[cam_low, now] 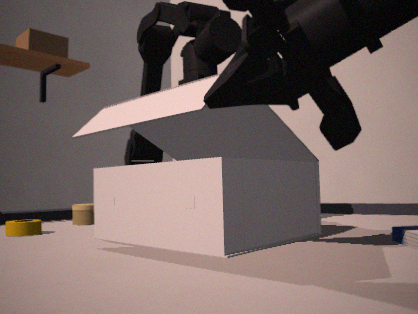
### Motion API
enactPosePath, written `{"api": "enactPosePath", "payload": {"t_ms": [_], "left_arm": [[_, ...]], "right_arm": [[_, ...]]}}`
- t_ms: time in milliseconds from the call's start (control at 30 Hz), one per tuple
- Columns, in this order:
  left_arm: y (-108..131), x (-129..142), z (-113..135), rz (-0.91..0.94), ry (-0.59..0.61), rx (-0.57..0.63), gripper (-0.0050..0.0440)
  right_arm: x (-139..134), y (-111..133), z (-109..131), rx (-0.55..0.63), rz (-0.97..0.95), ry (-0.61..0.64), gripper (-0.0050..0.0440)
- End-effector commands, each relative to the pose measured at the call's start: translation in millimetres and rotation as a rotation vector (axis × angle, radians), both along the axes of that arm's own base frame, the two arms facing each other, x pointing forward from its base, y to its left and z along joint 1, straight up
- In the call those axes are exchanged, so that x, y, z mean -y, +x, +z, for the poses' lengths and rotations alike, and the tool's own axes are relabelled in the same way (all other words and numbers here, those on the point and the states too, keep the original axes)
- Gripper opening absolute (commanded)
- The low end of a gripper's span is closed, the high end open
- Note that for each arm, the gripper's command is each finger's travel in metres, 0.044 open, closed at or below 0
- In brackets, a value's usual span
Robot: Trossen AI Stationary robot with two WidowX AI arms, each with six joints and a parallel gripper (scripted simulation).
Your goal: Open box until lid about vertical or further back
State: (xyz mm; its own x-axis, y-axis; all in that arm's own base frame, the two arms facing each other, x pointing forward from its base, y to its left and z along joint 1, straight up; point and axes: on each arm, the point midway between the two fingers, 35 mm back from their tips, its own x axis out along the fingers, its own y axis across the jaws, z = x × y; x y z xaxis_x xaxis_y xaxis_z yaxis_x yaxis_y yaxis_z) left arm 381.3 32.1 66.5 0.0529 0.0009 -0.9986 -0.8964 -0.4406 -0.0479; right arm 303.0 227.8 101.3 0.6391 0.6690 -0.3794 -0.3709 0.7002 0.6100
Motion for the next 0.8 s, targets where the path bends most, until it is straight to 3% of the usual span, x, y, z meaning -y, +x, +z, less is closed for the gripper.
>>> {"api": "enactPosePath", "payload": {"t_ms": [0,233,367,467,633,767], "left_arm": [[-4.7,-0.5,-6.7,0.002,0.001,-0.028,-0.005],[-4.7,-0.5,-6.7,0.002,0.001,-0.028,-0.005],[-4.7,-0.5,-6.7,0.002,0.001,-0.028,-0.005],[-4.7,-0.5,-6.7,0.002,0.001,-0.028,-0.005],[-4.7,-0.5,-6.7,0.002,0.001,-0.028,-0.005],[-4.7,-0.5,-6.7,0.002,0.001,-0.028,-0.005]], "right_arm": [[-4.7,2.2,19.3,0.043,0.019,0.024,0.0004],[0.6,3.3,24.5,0.043,0.017,0.023,0.0004],[0.0,-2.8,11.0,0.018,0.012,0.015,0.0004],[-1.7,0.1,24.9,0.039,0.014,0.027,0.0004],[-1.5,-2.4,18.1,0.024,0.012,0.017,0.0004],[-0.9,-1.6,29.0,0.039,0.014,0.027,0.0004]]}}
